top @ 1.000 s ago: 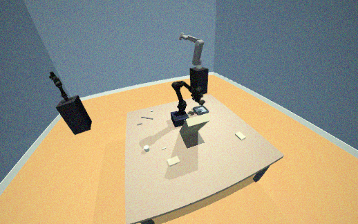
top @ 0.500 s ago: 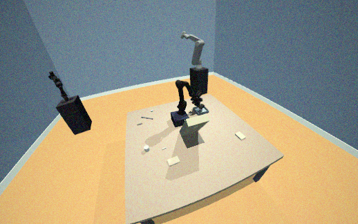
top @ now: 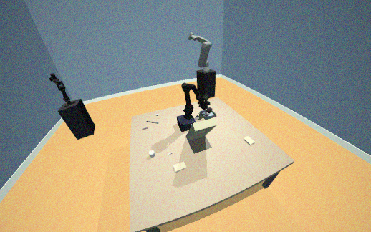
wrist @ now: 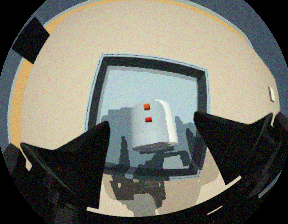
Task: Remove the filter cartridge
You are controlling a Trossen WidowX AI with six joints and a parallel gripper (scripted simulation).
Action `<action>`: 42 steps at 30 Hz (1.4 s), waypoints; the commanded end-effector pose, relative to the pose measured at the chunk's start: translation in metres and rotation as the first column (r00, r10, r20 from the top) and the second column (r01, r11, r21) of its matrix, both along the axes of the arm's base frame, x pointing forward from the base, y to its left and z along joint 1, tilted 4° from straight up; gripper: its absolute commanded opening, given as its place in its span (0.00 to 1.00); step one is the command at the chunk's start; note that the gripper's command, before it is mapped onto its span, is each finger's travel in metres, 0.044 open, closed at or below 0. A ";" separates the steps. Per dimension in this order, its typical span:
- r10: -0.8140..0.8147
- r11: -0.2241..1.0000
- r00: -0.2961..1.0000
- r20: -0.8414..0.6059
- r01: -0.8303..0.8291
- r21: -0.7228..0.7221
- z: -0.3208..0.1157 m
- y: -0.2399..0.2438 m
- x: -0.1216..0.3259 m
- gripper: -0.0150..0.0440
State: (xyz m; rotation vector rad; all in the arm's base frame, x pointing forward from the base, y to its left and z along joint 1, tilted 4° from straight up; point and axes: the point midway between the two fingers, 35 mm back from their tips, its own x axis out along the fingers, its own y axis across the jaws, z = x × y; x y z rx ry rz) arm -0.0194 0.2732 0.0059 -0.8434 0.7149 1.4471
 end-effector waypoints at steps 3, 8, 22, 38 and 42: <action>0.000 1.000 1.000 0.000 0.000 0.001 0.020 0.002 -0.002 1.00; 0.000 1.000 1.000 -0.001 0.000 0.001 0.071 -0.004 -0.004 1.00; 0.005 1.000 1.000 -0.002 -0.005 0.004 0.057 0.000 -0.004 1.00; 0.005 1.000 1.000 -0.002 -0.005 0.004 0.057 0.000 -0.004 1.00; 0.005 1.000 1.000 -0.002 -0.005 0.004 0.057 0.000 -0.004 1.00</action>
